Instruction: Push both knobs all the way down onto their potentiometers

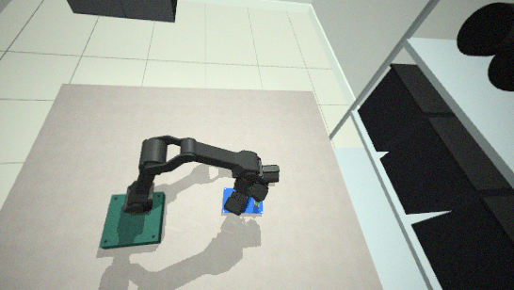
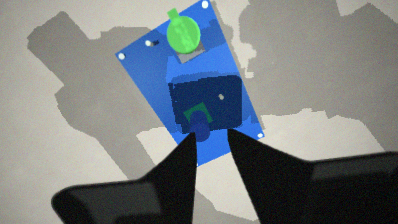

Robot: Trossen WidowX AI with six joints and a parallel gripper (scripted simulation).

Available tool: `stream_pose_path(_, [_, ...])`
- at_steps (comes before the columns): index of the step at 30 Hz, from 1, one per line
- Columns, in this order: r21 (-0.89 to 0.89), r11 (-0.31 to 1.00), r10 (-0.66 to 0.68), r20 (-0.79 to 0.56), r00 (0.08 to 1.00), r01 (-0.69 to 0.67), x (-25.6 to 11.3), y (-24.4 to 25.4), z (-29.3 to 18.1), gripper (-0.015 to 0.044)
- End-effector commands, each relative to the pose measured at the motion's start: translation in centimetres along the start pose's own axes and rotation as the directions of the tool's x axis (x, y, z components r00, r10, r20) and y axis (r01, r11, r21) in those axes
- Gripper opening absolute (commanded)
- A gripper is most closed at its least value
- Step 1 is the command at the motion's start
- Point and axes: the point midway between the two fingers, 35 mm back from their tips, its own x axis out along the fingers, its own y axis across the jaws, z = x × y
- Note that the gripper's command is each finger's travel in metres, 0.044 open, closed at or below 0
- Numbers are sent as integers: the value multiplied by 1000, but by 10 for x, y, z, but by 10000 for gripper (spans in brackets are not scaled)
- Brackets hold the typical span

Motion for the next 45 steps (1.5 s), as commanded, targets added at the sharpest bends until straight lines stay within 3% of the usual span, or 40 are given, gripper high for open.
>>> stream_pose_path(1, [69, 997, -42, 3, 999, 42, 4, -25, 7, 53])
stream_pose_path(3, [27, 999, -41, 3, 999, 41, 3, -24, 8, 0])
stream_pose_path(12, [-273, 961, -36, 4, 999, 36, -3, -20, 16, 0])
stream_pose_path(21, [-555, 832, -30, 5, 1000, 28, -9, -16, 23, 0])
stream_pose_path(34, [-862, 507, -23, 7, 1000, 18, -18, -11, 32, 0])
stream_pose_path(45, [-989, 150, -16, 9, 1000, 11, -26, -7, 40, 0])
